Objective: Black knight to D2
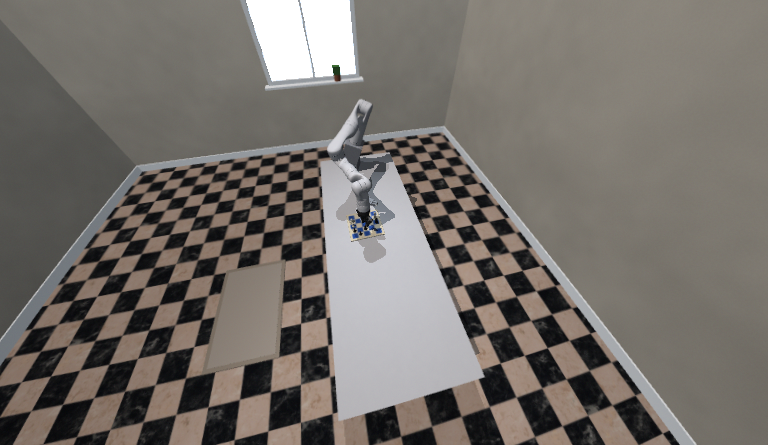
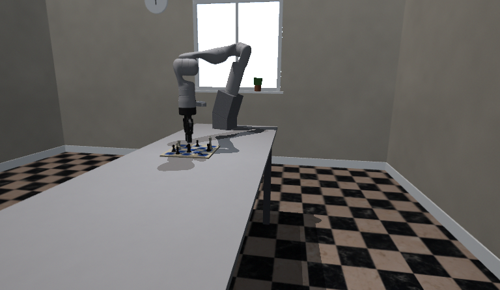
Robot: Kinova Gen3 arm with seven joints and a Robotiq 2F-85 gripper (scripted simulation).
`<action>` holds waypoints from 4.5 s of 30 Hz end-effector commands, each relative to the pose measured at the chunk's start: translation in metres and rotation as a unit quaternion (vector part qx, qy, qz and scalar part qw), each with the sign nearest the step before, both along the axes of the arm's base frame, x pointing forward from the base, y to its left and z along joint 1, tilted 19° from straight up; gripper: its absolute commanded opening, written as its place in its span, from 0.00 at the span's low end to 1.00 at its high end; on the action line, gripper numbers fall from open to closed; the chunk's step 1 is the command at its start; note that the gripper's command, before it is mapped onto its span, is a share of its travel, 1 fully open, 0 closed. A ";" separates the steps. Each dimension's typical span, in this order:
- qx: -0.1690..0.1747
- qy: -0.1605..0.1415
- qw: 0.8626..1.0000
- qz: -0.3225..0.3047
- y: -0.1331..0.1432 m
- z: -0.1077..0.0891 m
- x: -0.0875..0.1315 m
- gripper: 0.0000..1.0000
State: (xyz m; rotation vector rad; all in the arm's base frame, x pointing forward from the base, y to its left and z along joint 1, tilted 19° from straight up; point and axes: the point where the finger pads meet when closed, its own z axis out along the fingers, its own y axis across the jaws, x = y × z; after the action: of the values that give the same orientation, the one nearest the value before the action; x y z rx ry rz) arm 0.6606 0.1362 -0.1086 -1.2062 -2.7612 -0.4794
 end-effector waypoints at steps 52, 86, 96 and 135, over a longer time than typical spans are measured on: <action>0.000 -0.001 1.000 0.000 0.000 -0.001 0.002 0.37; 0.000 -0.001 1.000 0.000 0.011 -0.031 0.003 0.37; 0.000 -0.001 1.000 0.000 0.011 -0.031 0.003 0.37; 0.000 -0.001 1.000 0.000 0.011 -0.031 0.003 0.00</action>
State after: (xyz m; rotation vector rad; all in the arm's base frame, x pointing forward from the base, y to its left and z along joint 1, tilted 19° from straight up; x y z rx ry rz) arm 0.6630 0.1471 -0.1412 -1.2066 -2.7614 -0.4795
